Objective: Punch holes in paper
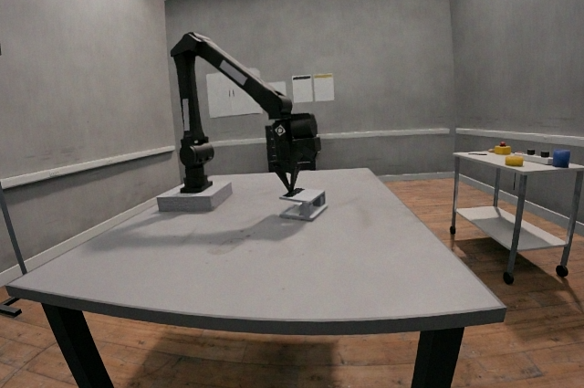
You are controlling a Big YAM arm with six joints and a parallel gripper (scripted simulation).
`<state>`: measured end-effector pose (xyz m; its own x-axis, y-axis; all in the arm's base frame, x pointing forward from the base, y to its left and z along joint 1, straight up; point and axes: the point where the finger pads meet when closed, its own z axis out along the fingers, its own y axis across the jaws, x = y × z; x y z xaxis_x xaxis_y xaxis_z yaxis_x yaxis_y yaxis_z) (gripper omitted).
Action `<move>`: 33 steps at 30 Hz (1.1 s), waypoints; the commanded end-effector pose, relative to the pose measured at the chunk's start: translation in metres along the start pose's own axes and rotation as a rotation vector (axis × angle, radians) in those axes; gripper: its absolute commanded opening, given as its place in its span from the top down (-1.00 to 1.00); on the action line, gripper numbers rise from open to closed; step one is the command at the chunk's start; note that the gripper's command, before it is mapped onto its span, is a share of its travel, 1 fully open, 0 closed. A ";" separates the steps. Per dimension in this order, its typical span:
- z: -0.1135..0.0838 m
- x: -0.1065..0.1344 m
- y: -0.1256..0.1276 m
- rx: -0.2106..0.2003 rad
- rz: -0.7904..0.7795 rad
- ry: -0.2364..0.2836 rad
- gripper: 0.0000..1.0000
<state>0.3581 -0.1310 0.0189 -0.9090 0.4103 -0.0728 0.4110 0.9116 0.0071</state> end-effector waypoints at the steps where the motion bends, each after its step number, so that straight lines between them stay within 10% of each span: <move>1: 0.013 0.012 -0.004 0.010 0.006 0.081 1.00; 33: -0.024 -0.016 0.003 0.006 0.006 0.064 1.00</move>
<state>0.3652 -0.1341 0.0417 -0.9113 0.4113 -0.0196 0.4113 0.9115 0.0007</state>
